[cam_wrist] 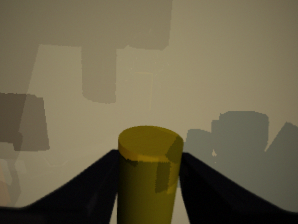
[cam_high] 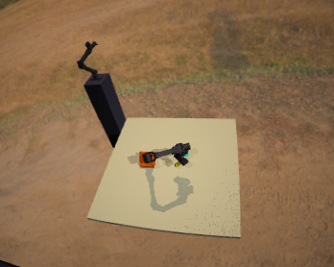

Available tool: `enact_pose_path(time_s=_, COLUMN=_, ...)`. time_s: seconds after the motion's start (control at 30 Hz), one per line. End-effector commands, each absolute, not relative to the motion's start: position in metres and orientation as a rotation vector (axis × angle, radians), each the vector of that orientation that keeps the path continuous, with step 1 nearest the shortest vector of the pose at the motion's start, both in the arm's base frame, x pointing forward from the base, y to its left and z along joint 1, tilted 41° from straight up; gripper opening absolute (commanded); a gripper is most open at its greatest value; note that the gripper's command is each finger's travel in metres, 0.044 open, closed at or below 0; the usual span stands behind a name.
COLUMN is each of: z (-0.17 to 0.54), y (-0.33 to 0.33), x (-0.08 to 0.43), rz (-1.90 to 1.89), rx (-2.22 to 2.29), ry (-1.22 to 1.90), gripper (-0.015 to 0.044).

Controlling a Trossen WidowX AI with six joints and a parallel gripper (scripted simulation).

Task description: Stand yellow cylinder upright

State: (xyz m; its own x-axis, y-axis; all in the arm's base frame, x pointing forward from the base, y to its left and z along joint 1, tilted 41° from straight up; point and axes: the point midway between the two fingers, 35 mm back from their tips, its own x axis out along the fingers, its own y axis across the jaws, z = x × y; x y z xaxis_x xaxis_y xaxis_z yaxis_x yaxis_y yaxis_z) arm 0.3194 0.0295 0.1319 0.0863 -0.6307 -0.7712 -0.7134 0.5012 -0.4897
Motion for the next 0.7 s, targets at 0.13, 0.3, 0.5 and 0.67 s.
enact_pose_path(time_s=0.13, z=0.12, y=0.049, x=0.327, rz=0.134, rx=-1.209, ry=1.608, gripper=0.0105)
enact_pose_path(time_s=0.3, z=0.111, y=0.062, x=0.33, rz=0.163, rx=-1.234, ry=1.611, gripper=0.0105)
enact_pose_path(time_s=0.5, z=0.101, y=0.077, x=0.334, rz=0.197, rx=-1.264, ry=1.615, gripper=0.0105)
enact_pose_path(time_s=0.67, z=0.091, y=0.09, x=0.336, rz=0.225, rx=-1.289, ry=1.619, gripper=0.0105)
